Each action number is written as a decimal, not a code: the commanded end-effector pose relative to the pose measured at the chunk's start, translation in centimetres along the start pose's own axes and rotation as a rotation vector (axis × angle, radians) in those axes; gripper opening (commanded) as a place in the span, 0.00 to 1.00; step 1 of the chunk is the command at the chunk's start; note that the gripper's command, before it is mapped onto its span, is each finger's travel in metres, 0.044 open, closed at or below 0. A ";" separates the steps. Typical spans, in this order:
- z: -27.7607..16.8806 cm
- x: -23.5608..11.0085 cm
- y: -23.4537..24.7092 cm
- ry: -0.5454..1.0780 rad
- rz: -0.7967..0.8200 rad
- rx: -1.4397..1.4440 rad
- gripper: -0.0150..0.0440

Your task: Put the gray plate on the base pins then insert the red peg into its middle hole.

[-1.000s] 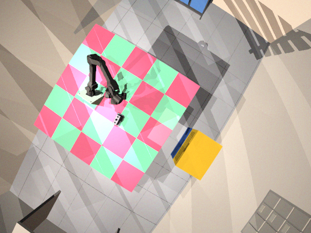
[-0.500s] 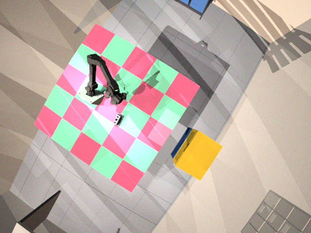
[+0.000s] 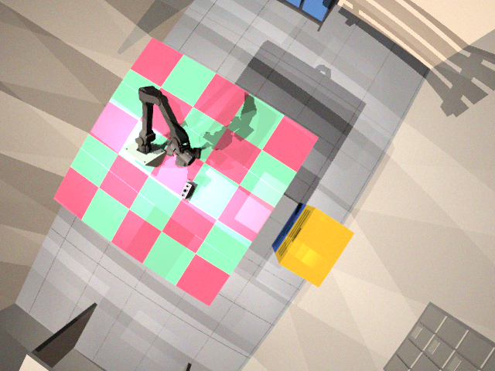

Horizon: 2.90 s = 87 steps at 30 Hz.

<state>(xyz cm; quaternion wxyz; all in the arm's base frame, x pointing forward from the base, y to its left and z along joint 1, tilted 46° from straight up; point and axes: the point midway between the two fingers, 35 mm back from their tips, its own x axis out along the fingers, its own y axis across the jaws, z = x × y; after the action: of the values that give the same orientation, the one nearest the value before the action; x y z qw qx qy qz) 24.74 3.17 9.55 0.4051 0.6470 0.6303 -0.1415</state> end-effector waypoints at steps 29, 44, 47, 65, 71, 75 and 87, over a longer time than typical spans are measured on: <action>2.3 -6.5 1.1 -0.012 -0.001 0.001 0.25; 6.5 -7.1 2.2 -0.017 -0.001 -0.004 0.25; 7.4 -7.2 2.3 -0.018 0.000 -0.007 0.25; 12.9 -7.4 2.6 -0.019 0.001 -0.012 0.25; 14.8 -7.4 2.5 -0.019 0.001 -0.012 0.25; 16.1 -7.4 2.3 -0.021 0.003 -0.007 0.25; 19.8 -7.2 1.5 -0.019 0.004 -0.008 0.25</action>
<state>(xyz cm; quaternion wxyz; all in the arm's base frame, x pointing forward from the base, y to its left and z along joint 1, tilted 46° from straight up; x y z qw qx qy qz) 31.31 -14.65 3.41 0.4094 0.6477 0.6259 -0.1454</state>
